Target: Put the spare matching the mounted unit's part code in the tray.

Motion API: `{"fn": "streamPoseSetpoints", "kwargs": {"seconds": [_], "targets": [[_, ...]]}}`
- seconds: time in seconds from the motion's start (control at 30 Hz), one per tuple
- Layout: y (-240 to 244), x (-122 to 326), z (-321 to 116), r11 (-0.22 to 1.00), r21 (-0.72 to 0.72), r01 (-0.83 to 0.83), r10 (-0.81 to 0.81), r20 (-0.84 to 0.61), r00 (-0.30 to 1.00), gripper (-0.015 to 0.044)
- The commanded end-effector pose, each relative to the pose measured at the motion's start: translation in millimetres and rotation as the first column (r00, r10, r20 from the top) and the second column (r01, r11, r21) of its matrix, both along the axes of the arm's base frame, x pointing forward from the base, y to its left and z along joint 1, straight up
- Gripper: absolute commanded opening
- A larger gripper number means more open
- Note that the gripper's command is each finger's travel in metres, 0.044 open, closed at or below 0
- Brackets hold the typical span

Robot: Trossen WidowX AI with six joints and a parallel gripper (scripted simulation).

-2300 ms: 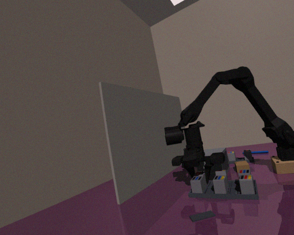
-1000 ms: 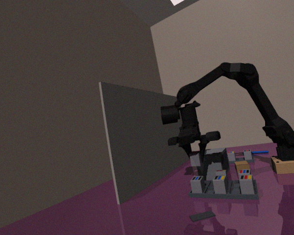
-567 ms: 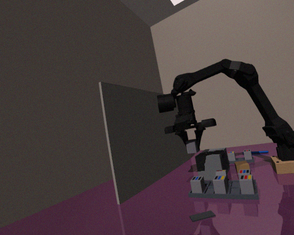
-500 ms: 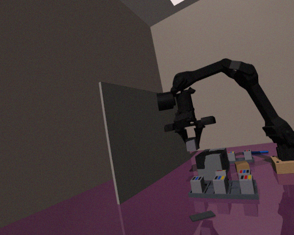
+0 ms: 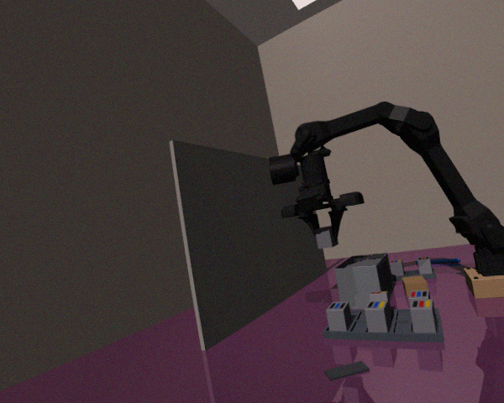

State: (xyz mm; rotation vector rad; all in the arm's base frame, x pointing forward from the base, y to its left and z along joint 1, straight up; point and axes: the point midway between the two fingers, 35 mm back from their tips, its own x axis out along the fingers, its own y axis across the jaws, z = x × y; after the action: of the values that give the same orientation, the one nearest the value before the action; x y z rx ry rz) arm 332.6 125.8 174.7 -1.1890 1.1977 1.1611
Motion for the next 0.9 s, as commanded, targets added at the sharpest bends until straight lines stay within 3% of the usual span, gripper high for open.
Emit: {"fn": "streamPoseSetpoints", "kwargs": {"seconds": [0.0,0.87], "targets": [[-22.8,8.3,0.6,1.0,-0.007,0.009,-0.009,0.002,1.0,0.0],[-182.4,31.1,0.4,1.0,-0.015,0.01,-0.01,0.001,1.0,0.0]]}}
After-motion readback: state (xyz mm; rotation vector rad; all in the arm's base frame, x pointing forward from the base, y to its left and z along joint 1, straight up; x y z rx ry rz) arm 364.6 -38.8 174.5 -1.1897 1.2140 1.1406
